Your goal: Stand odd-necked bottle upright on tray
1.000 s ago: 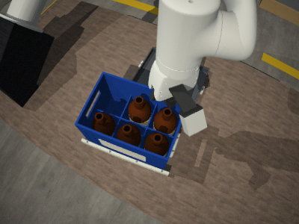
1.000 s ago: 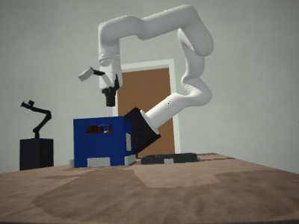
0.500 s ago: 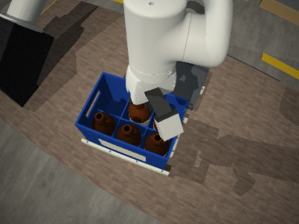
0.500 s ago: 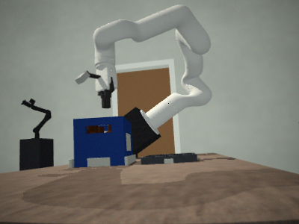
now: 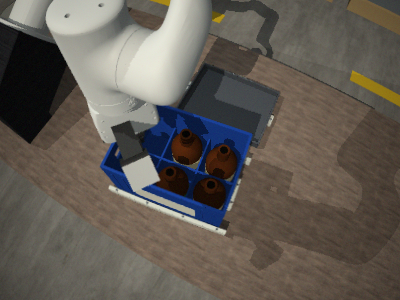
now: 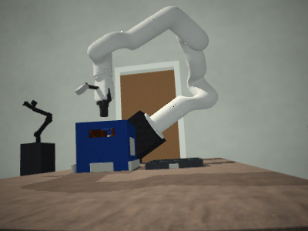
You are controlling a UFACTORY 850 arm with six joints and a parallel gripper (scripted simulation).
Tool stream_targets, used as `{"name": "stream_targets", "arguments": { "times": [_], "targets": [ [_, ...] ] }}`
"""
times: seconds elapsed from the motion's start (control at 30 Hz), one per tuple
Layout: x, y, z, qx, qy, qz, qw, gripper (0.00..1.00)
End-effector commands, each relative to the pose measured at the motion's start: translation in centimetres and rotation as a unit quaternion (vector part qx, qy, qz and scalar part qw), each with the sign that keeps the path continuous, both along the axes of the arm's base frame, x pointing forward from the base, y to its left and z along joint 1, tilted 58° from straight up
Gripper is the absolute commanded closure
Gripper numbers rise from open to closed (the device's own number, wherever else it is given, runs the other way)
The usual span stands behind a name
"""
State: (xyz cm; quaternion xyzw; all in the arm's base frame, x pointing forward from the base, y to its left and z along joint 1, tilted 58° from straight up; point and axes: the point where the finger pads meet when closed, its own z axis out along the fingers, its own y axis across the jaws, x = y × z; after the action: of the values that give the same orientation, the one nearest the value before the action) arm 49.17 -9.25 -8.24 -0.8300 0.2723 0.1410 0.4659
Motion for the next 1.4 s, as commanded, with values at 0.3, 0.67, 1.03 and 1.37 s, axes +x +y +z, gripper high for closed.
{"name": "stream_targets", "arguments": {
  "times": [0.3,0.67,1.03,1.37],
  "targets": [
    [-1.89,-0.56,-0.84,0.0,-0.003,-0.001,1.0,0.35],
    [-1.89,-0.56,-0.84,0.0,-0.003,-0.001,1.0,0.35],
    [-1.89,-0.56,-0.84,0.0,-0.003,-0.001,1.0,0.35],
    [-1.89,-0.55,-0.84,0.0,-0.003,-0.001,1.0,0.35]
  ]
}}
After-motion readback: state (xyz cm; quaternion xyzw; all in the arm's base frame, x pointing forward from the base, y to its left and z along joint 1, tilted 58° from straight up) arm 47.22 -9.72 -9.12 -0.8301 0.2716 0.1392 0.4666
